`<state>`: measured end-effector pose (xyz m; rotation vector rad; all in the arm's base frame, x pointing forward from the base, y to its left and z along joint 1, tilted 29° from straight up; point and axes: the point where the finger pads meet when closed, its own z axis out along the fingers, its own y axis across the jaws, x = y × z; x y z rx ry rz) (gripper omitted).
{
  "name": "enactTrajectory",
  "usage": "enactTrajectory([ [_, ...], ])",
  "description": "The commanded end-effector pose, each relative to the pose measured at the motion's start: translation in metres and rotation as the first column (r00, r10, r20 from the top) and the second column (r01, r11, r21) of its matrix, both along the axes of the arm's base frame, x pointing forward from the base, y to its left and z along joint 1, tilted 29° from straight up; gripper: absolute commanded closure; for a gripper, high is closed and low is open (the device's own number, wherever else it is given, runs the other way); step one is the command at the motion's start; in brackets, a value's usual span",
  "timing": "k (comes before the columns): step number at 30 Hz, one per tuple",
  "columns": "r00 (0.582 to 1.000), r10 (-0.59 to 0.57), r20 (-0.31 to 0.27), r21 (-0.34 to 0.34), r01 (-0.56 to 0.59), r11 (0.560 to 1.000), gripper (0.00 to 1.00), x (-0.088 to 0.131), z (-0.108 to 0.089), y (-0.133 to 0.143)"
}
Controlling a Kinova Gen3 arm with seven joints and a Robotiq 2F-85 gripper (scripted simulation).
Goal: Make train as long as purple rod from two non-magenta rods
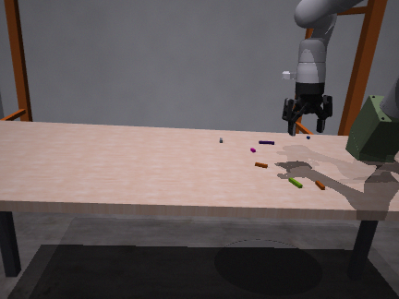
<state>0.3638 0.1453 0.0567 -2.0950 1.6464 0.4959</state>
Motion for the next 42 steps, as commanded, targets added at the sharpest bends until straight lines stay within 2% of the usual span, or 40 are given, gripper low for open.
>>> enactTrajectory([
  [1, 1.0, -0.016, 0.001, -0.003, 0.016, 1.0, 0.0, 0.0021, 0.0013, 0.0],
  [42, 0.993, -0.115, -0.025, -0.031, 0.114, 0.993, 0.0, 0.0078, 0.007, 0.0082],
])
